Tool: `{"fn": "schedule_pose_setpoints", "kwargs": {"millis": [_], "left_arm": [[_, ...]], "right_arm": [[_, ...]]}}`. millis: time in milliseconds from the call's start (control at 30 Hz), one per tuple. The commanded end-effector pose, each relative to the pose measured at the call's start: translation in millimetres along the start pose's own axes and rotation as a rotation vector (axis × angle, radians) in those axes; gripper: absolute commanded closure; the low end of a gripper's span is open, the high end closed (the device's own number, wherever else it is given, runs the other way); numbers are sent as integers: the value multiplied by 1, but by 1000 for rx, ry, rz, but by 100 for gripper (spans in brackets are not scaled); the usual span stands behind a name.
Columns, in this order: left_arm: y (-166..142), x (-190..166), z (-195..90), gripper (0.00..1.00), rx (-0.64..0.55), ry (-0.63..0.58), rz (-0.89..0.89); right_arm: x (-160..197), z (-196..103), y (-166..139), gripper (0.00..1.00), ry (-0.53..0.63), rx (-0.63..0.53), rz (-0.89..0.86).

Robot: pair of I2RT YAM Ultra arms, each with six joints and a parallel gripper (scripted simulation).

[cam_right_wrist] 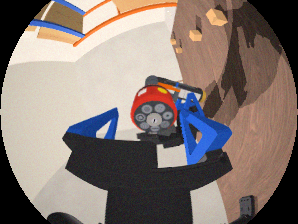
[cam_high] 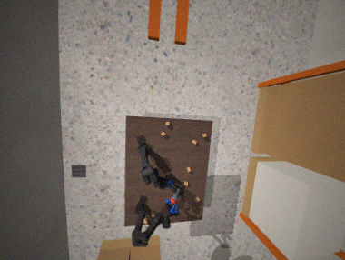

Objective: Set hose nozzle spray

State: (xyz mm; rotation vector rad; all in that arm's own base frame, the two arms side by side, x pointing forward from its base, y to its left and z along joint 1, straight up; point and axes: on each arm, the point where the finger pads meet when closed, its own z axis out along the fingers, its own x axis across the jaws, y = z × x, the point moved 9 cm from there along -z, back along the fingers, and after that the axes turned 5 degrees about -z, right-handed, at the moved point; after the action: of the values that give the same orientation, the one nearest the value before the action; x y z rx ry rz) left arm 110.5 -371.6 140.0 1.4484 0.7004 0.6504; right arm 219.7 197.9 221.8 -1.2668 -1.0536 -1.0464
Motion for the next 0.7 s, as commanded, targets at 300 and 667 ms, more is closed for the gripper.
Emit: {"fn": "schedule_pose_setpoints", "kwargs": {"millis": [300,667], "left_arm": [[35,-4,5,64,-114,-1,-110],[35,-4,5,64,-114,-1,-110]], "right_arm": [[13,17,2,8,35,9,-63],[19,15,0,100,45,6,-79]]}}
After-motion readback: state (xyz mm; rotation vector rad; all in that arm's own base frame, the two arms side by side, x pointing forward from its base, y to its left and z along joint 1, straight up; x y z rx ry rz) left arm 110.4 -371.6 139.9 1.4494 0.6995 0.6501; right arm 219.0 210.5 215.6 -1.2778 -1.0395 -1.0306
